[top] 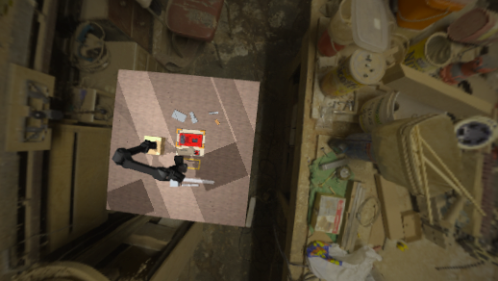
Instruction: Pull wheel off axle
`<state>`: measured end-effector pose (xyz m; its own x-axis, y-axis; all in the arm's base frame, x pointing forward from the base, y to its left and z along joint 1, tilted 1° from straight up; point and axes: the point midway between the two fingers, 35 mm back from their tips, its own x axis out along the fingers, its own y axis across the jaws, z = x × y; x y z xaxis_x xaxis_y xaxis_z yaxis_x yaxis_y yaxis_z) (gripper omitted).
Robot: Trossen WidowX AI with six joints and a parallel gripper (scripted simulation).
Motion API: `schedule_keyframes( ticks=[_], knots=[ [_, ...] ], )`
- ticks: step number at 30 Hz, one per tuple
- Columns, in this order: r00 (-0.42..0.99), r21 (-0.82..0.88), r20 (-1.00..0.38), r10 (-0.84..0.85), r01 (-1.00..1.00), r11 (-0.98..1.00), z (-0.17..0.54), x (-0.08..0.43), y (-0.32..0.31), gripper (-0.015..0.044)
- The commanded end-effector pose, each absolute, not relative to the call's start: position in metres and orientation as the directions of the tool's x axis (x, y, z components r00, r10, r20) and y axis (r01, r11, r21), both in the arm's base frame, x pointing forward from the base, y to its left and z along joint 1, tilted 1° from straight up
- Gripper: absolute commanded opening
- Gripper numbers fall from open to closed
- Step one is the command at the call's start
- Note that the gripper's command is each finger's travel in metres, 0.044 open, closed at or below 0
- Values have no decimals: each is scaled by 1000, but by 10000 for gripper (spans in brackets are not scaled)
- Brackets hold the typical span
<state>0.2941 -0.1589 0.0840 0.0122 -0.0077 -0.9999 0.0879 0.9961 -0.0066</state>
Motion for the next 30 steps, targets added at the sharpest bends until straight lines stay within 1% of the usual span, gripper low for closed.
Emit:
schedule_keyframes(
  ticks=[1,8,19,25,30],
  knots=[
    [6,-6,-1000,-6,83,997,73,292,-159,0],
    [6,-6,-1000,-6,83,997,56,293,-160,0],
    [6,-6,-1000,-6,83,997,-14,292,-159,0],
    [6,-6,-1000,-6,83,997,-18,292,-159,0],
    [6,-4,-1000,-4,87,996,-14,292,-159,131]
  ],
)
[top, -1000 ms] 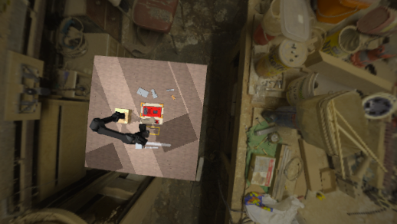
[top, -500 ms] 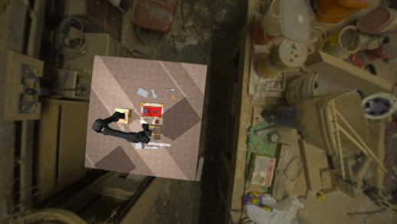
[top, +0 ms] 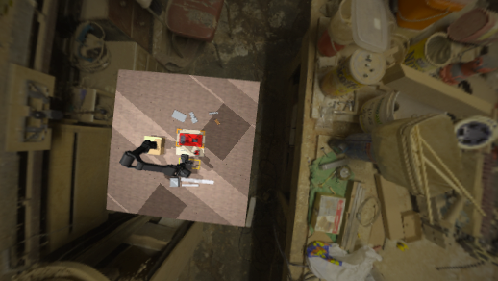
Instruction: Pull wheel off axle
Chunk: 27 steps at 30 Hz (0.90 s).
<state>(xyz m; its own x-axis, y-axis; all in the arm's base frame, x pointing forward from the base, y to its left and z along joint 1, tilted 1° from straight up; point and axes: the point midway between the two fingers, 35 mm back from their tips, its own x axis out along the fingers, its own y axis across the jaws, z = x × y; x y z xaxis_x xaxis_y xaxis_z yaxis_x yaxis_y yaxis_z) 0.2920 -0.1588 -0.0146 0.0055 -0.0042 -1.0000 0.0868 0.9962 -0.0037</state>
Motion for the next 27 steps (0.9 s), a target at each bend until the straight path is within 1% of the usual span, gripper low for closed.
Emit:
schedule_keyframes(
  ticks=[1,6,7,12,16,18,21,22,27],
  knots=[
    [6,-4,-1000,-4,87,996,-14,292,-159,157],
    [6,-4,-1000,-4,87,996,-12,292,-159,289],
    [6,-4,-1000,-4,86,996,-7,293,-159,300],
    [6,-6,-1000,-6,84,996,38,292,-159,300],
    [6,-6,-1000,-6,83,997,46,292,-159,300],
    [15,-8,-1000,-9,86,996,44,289,-157,352],
    [10,-7,-1000,-7,85,996,63,265,-144,431],
    [9,-6,-1000,-7,85,996,69,256,-139,440],
    [1,-3,-1000,-4,83,997,90,217,-117,440]
  ],
)
